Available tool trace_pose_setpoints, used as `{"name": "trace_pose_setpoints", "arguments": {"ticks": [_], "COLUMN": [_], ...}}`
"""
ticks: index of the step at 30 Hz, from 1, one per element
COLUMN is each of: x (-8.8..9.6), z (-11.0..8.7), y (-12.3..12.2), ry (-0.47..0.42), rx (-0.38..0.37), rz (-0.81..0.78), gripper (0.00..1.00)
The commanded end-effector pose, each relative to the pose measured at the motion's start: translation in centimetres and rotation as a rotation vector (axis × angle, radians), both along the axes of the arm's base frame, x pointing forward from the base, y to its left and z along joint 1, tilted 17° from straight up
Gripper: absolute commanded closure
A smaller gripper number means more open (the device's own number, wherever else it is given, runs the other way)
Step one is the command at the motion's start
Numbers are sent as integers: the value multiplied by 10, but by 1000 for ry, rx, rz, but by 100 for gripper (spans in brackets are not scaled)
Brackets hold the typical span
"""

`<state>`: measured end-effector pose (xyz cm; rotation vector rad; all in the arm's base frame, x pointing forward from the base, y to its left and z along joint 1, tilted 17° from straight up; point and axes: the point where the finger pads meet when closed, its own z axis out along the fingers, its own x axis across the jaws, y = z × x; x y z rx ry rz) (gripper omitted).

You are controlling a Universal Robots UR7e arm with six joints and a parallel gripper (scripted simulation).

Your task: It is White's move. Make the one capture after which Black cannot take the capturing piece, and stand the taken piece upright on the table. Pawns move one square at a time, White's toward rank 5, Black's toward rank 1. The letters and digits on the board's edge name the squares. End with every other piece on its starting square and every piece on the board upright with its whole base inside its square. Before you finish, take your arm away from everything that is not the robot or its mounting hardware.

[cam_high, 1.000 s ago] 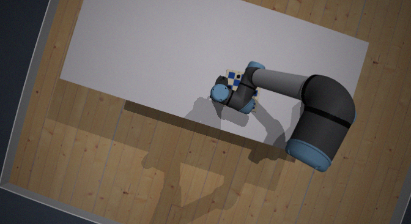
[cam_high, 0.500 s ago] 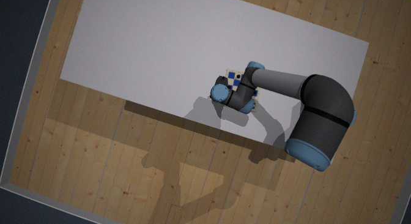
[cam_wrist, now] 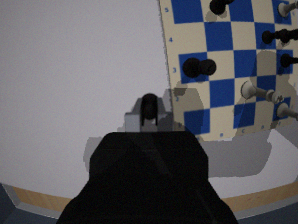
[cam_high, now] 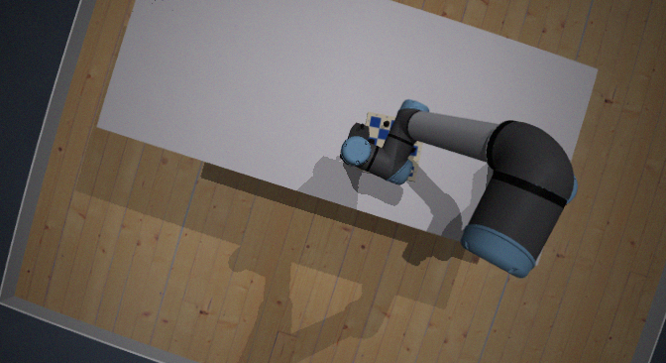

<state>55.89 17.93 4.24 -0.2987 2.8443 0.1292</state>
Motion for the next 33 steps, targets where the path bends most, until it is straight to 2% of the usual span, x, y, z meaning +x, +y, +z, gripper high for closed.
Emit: {"name": "trace_pose_setpoints", "arguments": {"ticks": [1,33], "x": [0,1], "z": [1,-3], "y": [0,1], "ry": [-2,-2], "rx": [0,0], "rz": [0,0], "gripper": [100,100]}}
